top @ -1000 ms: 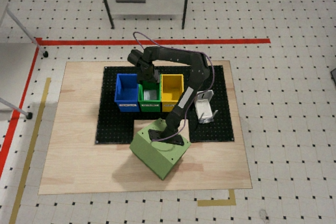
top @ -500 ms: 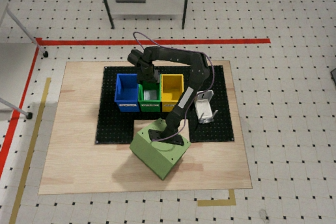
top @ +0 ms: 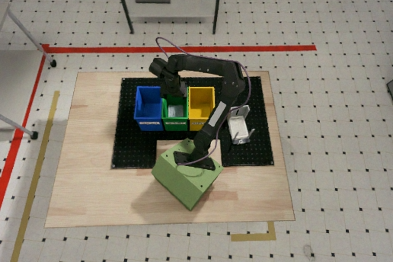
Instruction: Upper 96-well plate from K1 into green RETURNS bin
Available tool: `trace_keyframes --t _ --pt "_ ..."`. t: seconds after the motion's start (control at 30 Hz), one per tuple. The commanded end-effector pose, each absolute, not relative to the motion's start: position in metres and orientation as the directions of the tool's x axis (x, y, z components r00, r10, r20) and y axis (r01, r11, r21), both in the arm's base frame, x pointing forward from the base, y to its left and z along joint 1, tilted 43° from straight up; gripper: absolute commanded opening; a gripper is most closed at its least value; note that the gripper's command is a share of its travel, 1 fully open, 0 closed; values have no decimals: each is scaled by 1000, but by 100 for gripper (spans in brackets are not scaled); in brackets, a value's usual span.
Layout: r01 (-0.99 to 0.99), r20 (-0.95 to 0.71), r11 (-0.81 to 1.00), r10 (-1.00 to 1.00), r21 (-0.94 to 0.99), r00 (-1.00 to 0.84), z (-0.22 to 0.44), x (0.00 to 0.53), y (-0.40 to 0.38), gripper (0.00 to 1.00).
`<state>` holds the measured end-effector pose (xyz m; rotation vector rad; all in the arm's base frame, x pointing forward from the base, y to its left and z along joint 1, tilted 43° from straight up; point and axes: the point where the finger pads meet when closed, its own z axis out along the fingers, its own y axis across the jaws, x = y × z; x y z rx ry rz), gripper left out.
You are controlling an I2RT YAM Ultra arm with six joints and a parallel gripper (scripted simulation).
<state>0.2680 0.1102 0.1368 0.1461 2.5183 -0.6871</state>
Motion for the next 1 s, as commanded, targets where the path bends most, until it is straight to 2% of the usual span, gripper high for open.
trace_keyframes --t 0.0,0.6,0.97 --pt "216 -522 873 -51 -437 -851 143 267 120 82" --pt "216 -522 873 -51 -437 -851 143 267 120 82" --pt "221 -511 861 -51 -458 -858 152 248 75 82"
